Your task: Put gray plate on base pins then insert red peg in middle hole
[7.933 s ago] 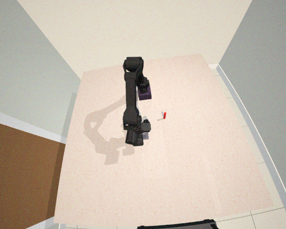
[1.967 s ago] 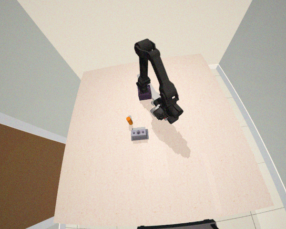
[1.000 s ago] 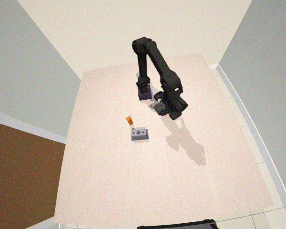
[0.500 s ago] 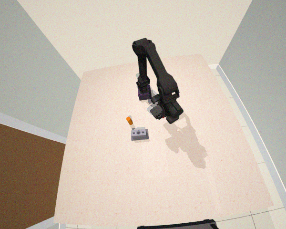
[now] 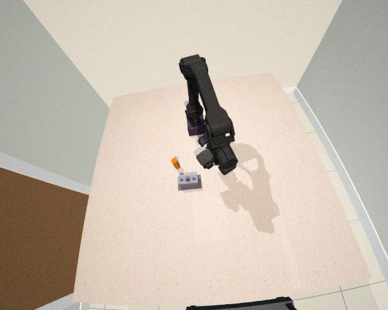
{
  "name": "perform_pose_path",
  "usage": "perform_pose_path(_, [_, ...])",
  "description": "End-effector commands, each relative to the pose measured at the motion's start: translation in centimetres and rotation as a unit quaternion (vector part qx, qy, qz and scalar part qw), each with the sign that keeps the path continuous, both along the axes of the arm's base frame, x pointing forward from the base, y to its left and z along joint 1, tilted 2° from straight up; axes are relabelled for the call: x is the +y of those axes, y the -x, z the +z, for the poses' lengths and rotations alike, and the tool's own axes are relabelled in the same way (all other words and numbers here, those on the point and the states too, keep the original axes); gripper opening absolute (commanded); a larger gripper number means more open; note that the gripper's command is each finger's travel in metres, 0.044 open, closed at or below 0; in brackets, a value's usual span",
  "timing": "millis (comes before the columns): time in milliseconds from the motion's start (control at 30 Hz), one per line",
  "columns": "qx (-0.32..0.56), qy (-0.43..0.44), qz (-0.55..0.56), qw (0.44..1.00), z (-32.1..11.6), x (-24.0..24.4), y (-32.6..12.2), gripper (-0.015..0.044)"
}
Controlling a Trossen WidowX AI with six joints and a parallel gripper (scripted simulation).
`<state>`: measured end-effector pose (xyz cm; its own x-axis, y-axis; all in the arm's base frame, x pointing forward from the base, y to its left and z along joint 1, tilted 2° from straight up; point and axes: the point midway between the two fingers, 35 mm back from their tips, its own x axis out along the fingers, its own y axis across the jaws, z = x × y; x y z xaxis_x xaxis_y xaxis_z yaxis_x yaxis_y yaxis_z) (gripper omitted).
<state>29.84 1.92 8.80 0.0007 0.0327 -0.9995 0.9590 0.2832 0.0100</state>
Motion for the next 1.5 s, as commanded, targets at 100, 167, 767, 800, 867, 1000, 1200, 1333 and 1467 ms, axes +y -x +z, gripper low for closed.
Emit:
perform_pose_path(100, [0.002,-0.001,0.001,1.0,-0.1,-1.7,-0.9,0.0])
perform_pose_path(167, [0.001,-0.001,0.001,1.0,-0.1,-2.3,-1.1,0.0])
perform_pose_path(767, [-0.002,-0.004,0.008,1.0,-0.2,-7.0,-2.3,0.0])
perform_pose_path(800, [-0.002,-0.004,0.008,1.0,-0.2,-7.3,-2.4,0.0])
perform_pose_path(867, [-0.002,-0.003,0.007,1.0,-0.2,-7.9,-2.5,0.0])
perform_pose_path(1000, [-0.002,-0.002,0.006,1.0,-0.3,-9.1,-2.6,0.0])
perform_pose_path(1200, [-0.003,0.0,0.004,1.0,-0.4,-11.1,-2.8,0.0])
perform_pose_path(1333, [-0.003,0.002,0.002,1.0,-0.5,-12.3,-2.8,0.0])
perform_pose_path(1467, [-0.003,0.003,0.001,1.0,-0.5,-13.6,-2.8,0.0])
